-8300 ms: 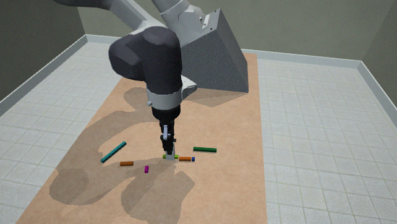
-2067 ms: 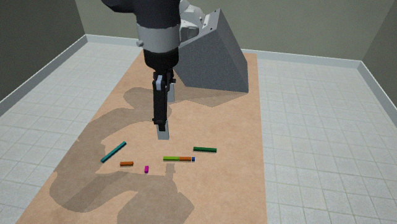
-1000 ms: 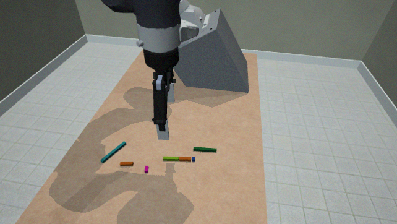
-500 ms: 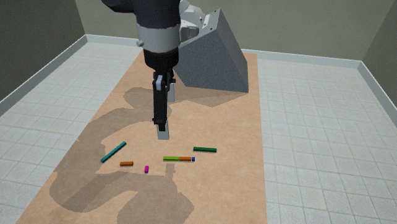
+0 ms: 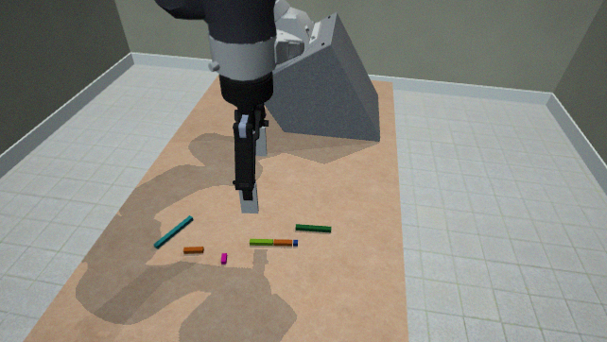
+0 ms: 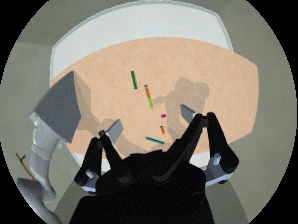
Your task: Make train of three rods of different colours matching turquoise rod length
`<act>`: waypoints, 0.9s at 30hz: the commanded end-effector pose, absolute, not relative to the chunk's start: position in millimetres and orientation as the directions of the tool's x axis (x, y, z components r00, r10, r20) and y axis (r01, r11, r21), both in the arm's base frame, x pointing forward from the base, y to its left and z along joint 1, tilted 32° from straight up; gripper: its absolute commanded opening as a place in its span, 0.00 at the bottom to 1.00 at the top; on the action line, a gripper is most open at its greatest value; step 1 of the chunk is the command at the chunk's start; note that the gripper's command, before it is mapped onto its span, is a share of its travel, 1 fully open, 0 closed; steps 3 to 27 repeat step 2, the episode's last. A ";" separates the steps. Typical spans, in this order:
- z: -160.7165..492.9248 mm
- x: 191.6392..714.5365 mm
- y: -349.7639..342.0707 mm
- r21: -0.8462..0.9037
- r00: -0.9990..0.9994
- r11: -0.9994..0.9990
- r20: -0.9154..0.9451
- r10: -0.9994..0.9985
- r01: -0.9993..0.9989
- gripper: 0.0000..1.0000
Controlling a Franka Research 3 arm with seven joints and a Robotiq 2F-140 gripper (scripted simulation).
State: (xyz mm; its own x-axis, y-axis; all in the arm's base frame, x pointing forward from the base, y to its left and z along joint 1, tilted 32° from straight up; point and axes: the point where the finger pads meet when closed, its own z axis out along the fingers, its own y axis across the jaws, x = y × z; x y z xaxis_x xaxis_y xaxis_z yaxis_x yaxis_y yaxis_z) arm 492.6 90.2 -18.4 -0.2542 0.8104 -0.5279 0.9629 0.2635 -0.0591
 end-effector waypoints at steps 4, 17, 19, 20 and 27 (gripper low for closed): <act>-17.9 490.8 89.6 -0.065 -0.260 0.266 -0.528 0.808 0.962 1.00; -17.9 490.8 89.6 -0.065 -0.260 0.266 -0.528 0.808 0.962 1.00; -17.9 490.8 89.6 -0.065 -0.260 0.266 -0.528 0.808 0.962 1.00; -17.9 490.8 89.6 -0.065 -0.260 0.266 -0.528 0.808 0.962 1.00; -17.9 490.8 89.6 -0.065 -0.260 0.266 -0.528 0.808 0.962 1.00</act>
